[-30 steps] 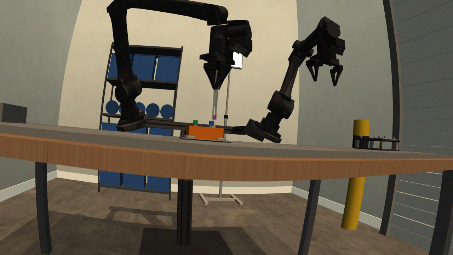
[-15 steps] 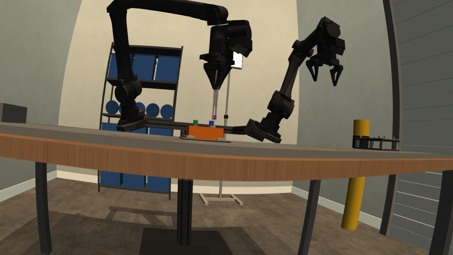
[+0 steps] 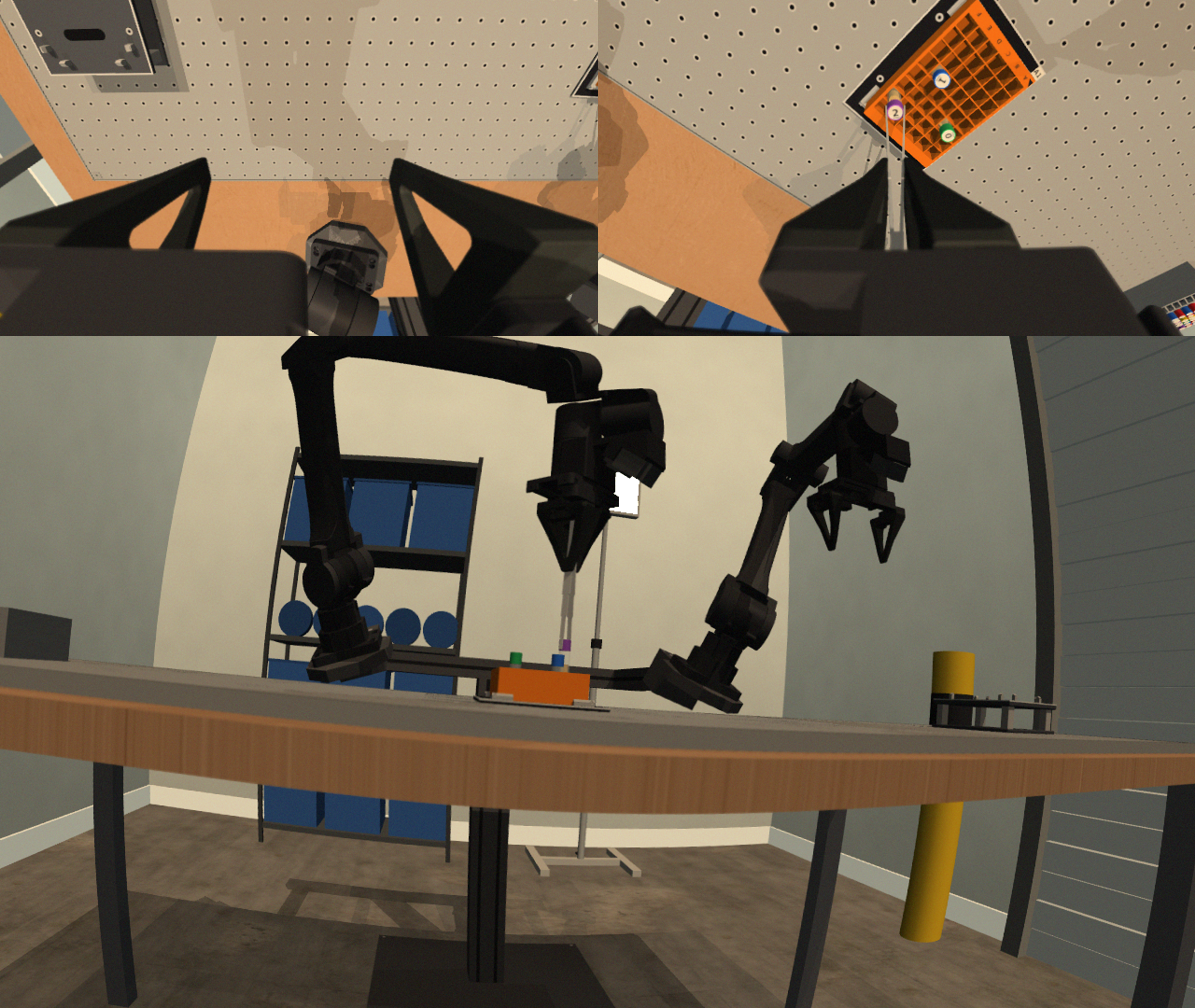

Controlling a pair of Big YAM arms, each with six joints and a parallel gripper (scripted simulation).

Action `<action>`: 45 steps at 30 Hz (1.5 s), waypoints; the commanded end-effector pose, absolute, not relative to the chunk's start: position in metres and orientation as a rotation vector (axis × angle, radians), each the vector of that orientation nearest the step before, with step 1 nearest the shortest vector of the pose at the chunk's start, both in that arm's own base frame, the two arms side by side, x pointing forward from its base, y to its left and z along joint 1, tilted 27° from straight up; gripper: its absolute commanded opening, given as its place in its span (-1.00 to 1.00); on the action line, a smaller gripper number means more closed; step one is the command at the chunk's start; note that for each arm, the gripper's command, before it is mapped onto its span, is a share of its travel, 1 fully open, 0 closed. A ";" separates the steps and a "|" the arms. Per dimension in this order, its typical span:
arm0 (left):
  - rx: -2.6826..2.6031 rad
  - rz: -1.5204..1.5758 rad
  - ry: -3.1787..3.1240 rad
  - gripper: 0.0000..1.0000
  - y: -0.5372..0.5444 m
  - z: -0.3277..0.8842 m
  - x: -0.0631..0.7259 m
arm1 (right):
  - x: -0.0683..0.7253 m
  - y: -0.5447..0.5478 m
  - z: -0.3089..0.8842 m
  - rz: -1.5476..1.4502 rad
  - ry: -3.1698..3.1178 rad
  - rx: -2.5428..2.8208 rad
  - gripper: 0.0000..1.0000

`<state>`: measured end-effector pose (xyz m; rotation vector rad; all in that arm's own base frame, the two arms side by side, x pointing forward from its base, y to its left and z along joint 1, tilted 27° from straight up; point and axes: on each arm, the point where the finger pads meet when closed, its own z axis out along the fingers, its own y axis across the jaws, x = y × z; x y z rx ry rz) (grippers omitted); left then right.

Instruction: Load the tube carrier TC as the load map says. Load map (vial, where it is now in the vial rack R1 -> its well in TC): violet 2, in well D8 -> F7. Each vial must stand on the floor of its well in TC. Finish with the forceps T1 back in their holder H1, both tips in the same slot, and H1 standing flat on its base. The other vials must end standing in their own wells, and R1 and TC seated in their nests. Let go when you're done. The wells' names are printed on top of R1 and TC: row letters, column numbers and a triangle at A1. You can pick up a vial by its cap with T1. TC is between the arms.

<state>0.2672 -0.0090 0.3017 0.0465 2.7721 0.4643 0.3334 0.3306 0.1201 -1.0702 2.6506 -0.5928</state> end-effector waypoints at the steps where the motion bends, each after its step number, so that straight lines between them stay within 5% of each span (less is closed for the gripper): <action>1: 0.030 0.449 2.743 1.00 -0.011 0.315 0.272 | 0.336 0.332 0.118 -0.591 2.651 -1.080 -0.82; 45: 0.030 0.449 2.743 1.00 -0.011 0.315 0.272 | 0.340 0.326 0.096 -0.627 2.675 -1.092 -0.82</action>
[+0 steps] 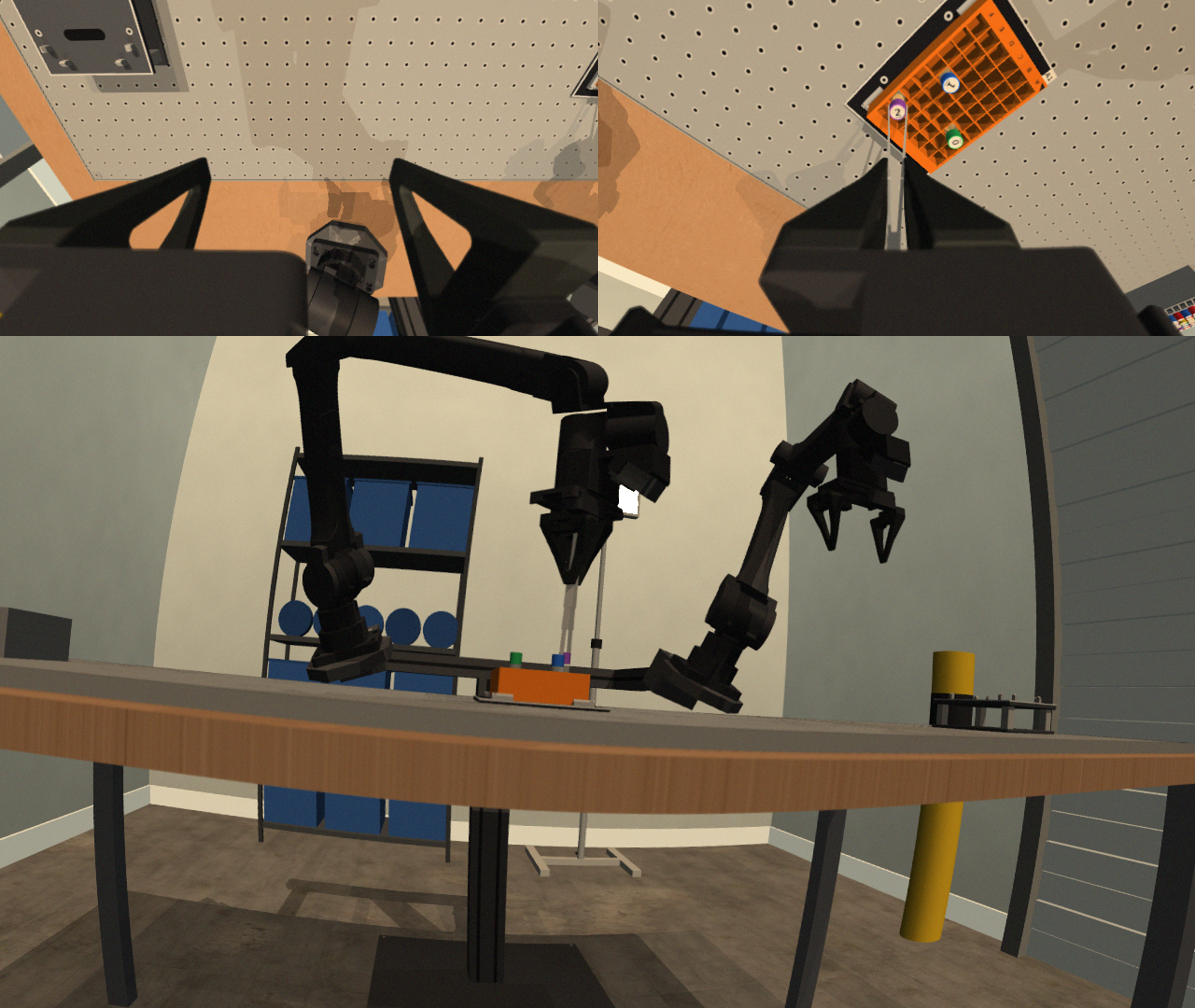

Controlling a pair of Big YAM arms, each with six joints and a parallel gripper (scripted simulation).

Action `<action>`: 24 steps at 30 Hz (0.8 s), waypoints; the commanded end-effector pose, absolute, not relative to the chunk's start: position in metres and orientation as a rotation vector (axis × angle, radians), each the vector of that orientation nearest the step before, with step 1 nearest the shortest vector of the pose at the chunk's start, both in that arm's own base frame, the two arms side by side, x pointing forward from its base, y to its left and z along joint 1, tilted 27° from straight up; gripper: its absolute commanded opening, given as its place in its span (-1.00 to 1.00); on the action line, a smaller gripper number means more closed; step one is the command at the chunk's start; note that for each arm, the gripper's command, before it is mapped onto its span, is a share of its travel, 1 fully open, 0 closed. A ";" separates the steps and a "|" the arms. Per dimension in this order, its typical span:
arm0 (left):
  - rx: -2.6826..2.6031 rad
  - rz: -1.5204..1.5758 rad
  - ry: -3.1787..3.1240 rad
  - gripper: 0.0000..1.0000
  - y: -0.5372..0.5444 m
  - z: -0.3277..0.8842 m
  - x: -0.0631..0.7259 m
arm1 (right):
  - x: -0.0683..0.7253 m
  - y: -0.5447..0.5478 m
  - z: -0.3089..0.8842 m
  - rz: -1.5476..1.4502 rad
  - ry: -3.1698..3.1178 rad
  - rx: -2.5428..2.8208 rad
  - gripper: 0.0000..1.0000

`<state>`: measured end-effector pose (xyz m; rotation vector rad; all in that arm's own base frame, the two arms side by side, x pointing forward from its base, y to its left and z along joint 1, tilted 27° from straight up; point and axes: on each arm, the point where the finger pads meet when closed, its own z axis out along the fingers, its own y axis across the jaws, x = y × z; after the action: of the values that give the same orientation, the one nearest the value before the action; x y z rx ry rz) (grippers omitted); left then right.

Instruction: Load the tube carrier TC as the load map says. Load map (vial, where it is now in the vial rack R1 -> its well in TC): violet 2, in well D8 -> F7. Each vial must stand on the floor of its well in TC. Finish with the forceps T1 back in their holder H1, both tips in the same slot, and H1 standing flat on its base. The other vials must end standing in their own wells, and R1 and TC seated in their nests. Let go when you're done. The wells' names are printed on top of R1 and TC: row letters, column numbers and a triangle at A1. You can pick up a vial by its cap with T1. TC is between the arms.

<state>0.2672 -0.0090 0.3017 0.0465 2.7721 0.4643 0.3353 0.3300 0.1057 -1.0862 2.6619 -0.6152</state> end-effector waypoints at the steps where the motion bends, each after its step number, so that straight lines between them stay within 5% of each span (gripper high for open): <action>1: 0.030 0.449 2.743 1.00 -0.011 0.315 0.272 | 0.340 0.326 0.096 -0.625 2.674 -1.091 -0.82; 24: 0.030 0.449 2.743 1.00 -0.011 0.315 0.272 | 0.342 0.328 0.094 -0.620 2.668 -1.093 -0.82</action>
<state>0.2672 -0.0090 0.3017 0.0465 2.7721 0.4643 0.3368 0.3280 0.1028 -1.0852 2.6624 -0.6147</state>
